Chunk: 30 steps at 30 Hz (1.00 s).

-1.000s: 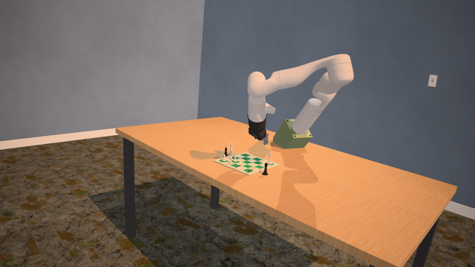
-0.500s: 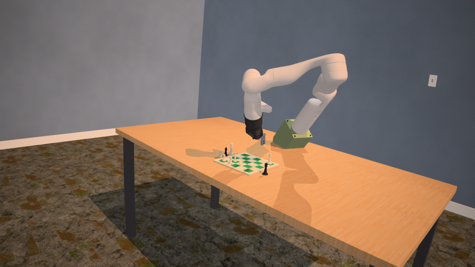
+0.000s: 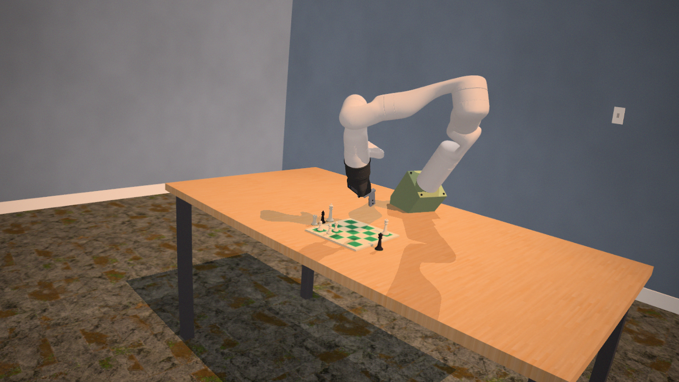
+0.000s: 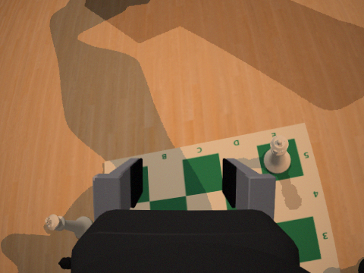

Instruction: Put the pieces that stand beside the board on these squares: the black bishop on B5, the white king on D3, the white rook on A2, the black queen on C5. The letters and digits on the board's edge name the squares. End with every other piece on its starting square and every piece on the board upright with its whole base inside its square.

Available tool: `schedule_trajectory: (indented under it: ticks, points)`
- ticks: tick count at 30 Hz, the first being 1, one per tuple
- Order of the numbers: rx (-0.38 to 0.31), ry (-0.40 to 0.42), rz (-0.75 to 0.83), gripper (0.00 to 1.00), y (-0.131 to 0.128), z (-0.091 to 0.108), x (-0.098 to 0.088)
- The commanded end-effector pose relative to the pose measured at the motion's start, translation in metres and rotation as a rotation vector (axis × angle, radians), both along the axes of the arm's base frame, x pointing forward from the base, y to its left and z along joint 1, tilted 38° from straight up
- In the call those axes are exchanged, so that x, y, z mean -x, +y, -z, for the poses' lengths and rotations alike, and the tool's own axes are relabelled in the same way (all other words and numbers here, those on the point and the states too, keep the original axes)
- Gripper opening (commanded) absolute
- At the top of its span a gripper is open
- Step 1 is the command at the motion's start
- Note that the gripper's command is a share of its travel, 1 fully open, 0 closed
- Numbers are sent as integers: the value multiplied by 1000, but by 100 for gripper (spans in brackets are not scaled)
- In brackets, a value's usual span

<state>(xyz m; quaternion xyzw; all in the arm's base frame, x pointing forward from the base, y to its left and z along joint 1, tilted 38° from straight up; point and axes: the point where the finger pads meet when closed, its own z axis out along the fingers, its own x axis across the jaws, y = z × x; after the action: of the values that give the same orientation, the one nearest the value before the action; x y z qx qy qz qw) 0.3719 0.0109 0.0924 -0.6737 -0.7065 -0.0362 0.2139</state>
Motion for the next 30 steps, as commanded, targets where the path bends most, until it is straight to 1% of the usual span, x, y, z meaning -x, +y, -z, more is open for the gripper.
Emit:
schedule_trajectory:
  ticks: [1, 3, 4, 13, 14, 23, 24, 30]
  points:
    - [1, 1, 7, 100, -3, 0, 0]
    - [1, 1, 7, 100, -3, 0, 0]
    - [-18, 2, 60, 100, -10, 4, -4]
    - [-18, 2, 60, 100, -10, 4, -4]
    - [-36, 2, 112, 100, -17, 7, -8]
    - [-36, 2, 112, 100, -17, 7, -8]
    - [-53, 2, 163, 100, -24, 10, -12]
    - [-53, 2, 163, 100, -24, 10, -12]
